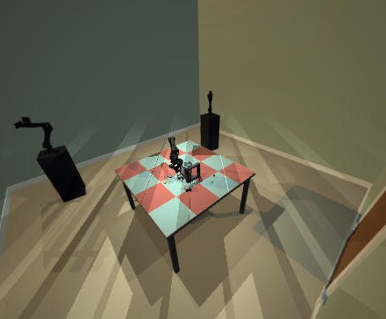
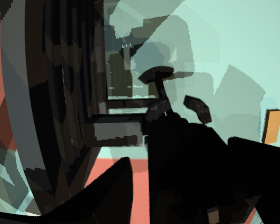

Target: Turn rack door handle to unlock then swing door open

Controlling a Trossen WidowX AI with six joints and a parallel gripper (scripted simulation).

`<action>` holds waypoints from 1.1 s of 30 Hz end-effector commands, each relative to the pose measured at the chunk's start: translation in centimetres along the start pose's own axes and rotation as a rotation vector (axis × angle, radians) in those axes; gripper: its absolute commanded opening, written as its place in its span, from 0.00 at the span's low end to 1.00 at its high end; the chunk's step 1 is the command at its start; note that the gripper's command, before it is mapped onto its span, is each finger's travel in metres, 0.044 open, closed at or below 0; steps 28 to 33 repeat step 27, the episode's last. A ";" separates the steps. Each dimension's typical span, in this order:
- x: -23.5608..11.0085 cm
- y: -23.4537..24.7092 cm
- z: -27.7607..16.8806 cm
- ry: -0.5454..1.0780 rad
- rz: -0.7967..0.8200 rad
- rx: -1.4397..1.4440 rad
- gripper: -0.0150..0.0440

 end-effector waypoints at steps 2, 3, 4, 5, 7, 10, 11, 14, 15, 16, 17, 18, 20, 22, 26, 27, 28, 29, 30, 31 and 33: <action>-0.6 -0.1 0.1 -0.005 0.000 -0.006 0.75; -0.7 -0.1 0.1 -0.005 0.000 -0.006 0.75; -0.8 -0.1 0.1 -0.005 0.000 -0.006 0.75; -0.9 -0.1 0.1 -0.005 0.000 -0.006 0.75; -1.2 -0.1 0.1 -0.005 0.000 -0.006 0.75; -1.5 -0.1 0.1 -0.005 0.000 -0.006 0.75; -1.7 -0.2 0.1 -0.005 0.000 -0.006 0.75; -2.0 -0.2 0.1 -0.005 0.000 -0.006 0.75; -2.1 -0.2 0.1 -0.005 0.000 -0.006 0.75; -2.3 -0.2 0.1 -0.005 0.000 -0.006 0.75; -2.4 -0.2 0.1 -0.005 0.000 -0.006 0.75; -2.5 -0.2 0.1 -0.005 0.000 -0.006 0.75; -2.7 -0.2 0.1 -0.005 0.000 -0.006 0.75; -3.0 -0.2 0.1 -0.005 0.000 -0.006 0.75; -3.5 -0.2 0.1 -0.005 0.000 -0.006 0.75; -3.6 -0.2 0.1 -0.005 0.000 -0.006 0.75; -3.6 -0.2 0.1 -0.005 0.000 -0.006 0.75; -3.6 -0.2 0.1 -0.005 0.000 -0.006 0.75; -3.6 -0.2 0.1 -0.005 0.000 -0.006 0.75; -3.6 -0.2 0.1 -0.005 0.000 -0.006 0.75; -3.6 -0.2 0.1 -0.005 0.000 -0.006 0.75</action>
Point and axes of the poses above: the point midway between the two fingers, 35 mm back from their tips, its own x axis out along the fingers, its own y axis across the jaws, z = x × y, the point moved 4 cm from there along -x, back along the fingers, and after that the axes turned 13 degrees about -x, right-handed, at the moved point
